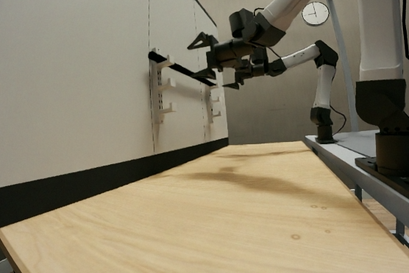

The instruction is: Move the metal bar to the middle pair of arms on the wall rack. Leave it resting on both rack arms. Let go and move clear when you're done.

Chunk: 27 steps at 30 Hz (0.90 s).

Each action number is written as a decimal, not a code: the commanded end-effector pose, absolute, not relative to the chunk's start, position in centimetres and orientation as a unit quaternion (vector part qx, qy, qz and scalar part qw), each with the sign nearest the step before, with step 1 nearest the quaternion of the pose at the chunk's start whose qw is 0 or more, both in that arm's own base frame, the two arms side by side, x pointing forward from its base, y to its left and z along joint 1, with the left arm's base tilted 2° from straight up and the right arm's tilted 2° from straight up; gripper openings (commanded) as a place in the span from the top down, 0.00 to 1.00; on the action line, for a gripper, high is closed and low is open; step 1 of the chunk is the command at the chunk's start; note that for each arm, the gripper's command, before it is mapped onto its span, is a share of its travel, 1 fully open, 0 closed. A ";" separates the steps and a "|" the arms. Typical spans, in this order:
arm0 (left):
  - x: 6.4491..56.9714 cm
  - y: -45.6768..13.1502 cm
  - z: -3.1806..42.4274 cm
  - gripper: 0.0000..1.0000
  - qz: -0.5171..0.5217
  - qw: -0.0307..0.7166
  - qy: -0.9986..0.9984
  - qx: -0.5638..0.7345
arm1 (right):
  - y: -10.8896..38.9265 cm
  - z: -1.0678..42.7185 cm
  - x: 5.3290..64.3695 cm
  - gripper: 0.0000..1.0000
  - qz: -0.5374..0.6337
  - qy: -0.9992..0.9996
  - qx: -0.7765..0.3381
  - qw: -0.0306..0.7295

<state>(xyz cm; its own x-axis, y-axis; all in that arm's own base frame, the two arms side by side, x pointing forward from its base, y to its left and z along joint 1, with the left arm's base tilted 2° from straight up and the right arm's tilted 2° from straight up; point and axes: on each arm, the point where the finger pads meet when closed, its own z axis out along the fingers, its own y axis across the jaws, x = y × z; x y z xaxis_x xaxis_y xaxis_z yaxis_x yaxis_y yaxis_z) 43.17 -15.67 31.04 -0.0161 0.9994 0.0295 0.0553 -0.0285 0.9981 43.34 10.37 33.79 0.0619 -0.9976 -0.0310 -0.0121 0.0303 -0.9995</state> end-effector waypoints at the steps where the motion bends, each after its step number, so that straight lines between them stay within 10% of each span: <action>1: 43.3 -16.2 32.3 0.00 0.505 0.486 0.502 0.507 | 10.6 32.4 43.6 0.00 -0.475 0.497 -0.519 0.508; 27: 43.4 -16.8 33.5 0.00 0.508 0.494 0.497 0.500 | 10.8 30.9 43.9 0.00 -0.474 0.499 -0.525 0.501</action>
<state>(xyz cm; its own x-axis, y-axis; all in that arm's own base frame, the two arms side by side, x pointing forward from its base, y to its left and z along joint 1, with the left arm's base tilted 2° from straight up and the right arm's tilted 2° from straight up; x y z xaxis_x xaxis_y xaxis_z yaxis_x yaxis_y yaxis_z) 43.19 -16.12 31.81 -0.0143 0.9993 0.0339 0.0370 -0.0333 0.9988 43.53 10.54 33.01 0.0584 -0.9981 -0.0188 -0.0146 0.0179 -0.9997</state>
